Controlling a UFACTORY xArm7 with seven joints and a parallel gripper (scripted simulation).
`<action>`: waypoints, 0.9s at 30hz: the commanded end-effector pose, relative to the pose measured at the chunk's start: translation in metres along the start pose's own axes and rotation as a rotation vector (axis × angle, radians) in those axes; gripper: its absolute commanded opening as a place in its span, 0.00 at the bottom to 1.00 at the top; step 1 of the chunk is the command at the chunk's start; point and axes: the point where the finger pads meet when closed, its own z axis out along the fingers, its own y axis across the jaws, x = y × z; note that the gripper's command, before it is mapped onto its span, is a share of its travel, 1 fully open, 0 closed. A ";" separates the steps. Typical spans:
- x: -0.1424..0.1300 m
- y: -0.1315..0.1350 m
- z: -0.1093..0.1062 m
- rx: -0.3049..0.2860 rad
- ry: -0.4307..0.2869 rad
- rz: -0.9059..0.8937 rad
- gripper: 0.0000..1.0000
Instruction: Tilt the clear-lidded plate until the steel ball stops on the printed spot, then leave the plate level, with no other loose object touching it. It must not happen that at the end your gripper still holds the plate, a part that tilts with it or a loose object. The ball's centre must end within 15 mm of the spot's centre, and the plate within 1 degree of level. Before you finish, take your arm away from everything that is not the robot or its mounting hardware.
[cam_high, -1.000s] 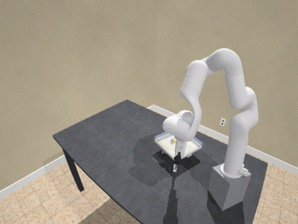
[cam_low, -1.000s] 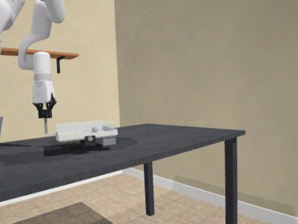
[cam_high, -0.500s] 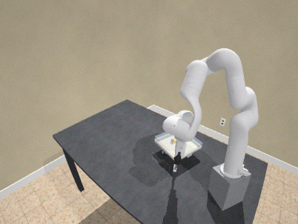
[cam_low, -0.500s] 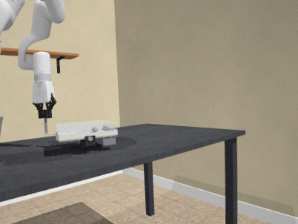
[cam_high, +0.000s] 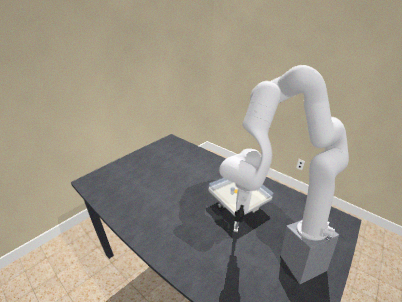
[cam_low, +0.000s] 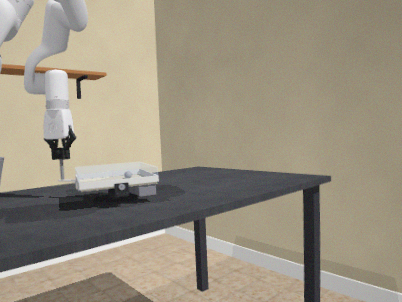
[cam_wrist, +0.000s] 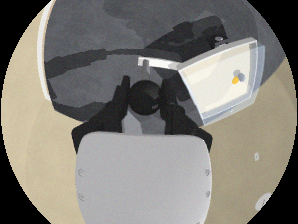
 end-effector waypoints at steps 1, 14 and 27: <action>-0.001 0.000 0.000 -0.001 -0.002 -0.001 0.00; -0.001 0.000 0.000 -0.001 -0.002 -0.001 0.00; 0.003 0.000 0.000 -0.001 -0.002 -0.001 0.00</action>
